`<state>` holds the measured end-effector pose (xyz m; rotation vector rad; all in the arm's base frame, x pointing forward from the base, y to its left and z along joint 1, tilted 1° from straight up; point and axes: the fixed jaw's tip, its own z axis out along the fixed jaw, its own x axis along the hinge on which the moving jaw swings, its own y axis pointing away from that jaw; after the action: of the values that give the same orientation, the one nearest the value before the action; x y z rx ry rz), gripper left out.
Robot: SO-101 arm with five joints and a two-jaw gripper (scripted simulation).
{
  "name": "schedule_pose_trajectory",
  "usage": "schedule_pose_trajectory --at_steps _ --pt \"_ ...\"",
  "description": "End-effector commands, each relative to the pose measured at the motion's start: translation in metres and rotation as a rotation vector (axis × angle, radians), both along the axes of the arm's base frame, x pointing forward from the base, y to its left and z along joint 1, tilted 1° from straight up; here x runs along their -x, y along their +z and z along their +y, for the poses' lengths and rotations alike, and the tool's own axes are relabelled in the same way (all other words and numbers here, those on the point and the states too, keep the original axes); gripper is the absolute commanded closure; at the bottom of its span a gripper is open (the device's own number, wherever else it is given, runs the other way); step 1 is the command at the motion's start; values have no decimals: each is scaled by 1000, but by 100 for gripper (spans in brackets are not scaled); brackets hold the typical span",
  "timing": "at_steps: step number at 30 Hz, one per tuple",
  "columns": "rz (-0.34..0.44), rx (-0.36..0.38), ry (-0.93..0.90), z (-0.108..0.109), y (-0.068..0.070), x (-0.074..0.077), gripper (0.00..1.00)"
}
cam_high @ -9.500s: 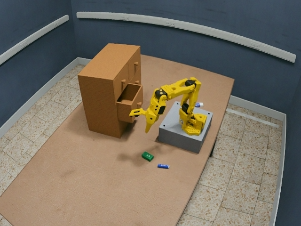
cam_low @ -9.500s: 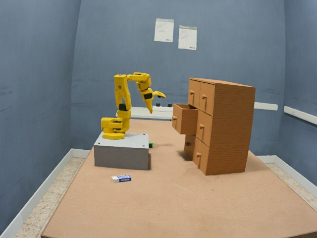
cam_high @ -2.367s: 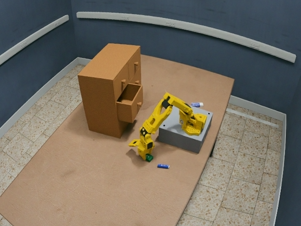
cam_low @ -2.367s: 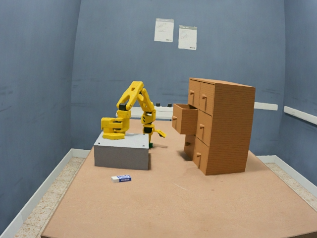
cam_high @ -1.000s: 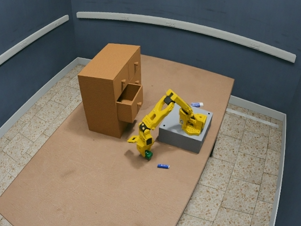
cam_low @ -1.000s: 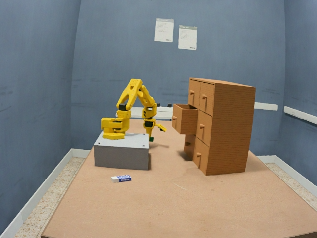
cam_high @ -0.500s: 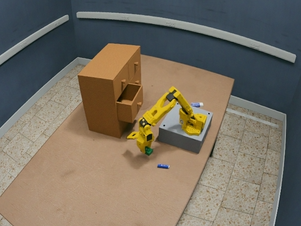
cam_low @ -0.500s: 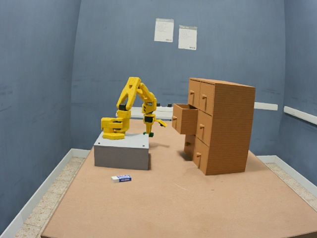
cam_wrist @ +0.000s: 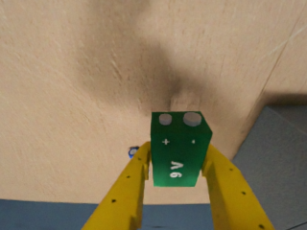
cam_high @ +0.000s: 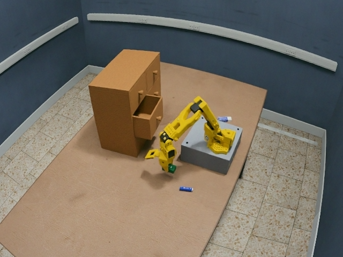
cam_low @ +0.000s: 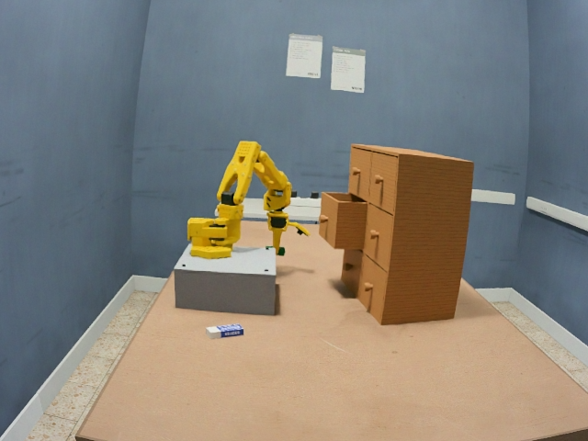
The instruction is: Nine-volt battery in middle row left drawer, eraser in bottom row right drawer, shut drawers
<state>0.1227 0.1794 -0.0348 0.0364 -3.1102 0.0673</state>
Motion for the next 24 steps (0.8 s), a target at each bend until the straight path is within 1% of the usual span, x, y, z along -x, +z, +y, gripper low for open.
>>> schedule_pose_trajectory --at_steps 1,3,18,20,24 --pt "-20 -34 81 -1 5 -3 100" --pt "-20 -34 81 -1 5 -3 100" --pt "-10 -40 392 -19 6 -2 100" --pt "-10 -40 392 -19 6 -2 100" --pt "-8 -42 475 -24 6 -1 100"
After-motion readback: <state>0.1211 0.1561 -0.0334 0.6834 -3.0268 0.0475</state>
